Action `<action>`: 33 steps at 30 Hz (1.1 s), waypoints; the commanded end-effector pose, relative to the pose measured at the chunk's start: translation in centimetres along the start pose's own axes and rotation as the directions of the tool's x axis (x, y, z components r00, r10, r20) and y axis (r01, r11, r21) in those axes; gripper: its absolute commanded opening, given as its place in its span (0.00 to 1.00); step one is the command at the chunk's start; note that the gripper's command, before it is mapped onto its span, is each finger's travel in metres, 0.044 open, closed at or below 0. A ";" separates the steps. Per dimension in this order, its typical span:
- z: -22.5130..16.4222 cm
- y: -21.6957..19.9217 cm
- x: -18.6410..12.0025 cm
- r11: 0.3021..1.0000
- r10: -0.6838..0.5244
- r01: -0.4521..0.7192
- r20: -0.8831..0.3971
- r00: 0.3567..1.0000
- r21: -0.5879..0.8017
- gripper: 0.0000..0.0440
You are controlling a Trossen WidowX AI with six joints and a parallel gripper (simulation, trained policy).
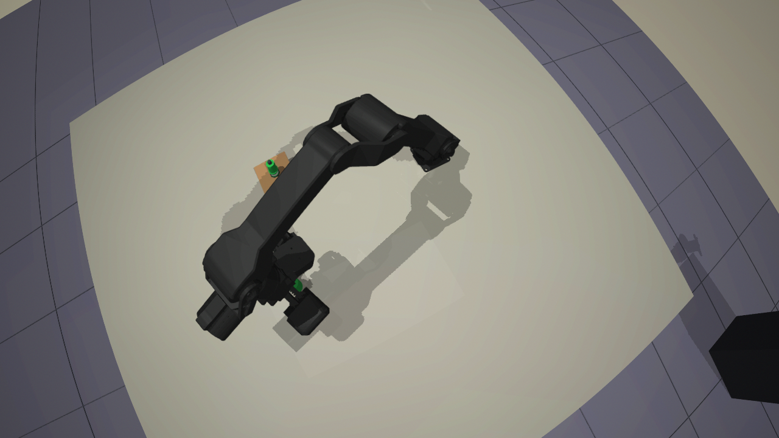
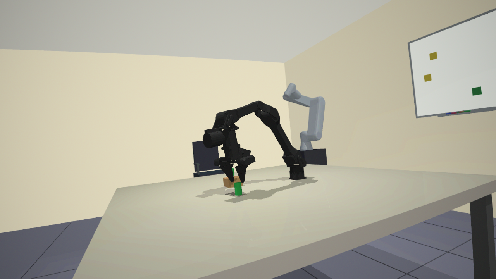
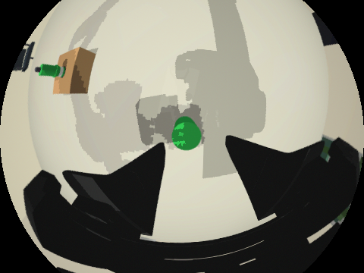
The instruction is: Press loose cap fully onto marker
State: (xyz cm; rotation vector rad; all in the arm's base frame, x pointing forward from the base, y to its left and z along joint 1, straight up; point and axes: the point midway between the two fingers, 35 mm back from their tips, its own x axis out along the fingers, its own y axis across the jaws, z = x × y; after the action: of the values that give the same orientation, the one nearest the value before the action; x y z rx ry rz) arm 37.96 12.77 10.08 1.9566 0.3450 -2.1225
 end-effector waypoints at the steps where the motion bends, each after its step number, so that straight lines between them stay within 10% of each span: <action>1: 0.1 -0.1 1.4 1.000 -0.011 0.011 0.031 0.999 -0.008 0.65; 13: 0.4 0.0 4.1 0.999 -0.005 0.008 0.067 0.998 -0.043 0.55; 20: 0.7 0.2 3.4 0.998 0.016 -0.012 0.057 0.998 -0.058 0.19; 33: 0.9 2.6 -1.6 0.999 0.039 -0.040 -0.016 0.999 -0.033 0.15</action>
State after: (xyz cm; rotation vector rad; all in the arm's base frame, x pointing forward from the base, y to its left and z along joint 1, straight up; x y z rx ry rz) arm 37.98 10.66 10.53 1.9262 0.3482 -2.0816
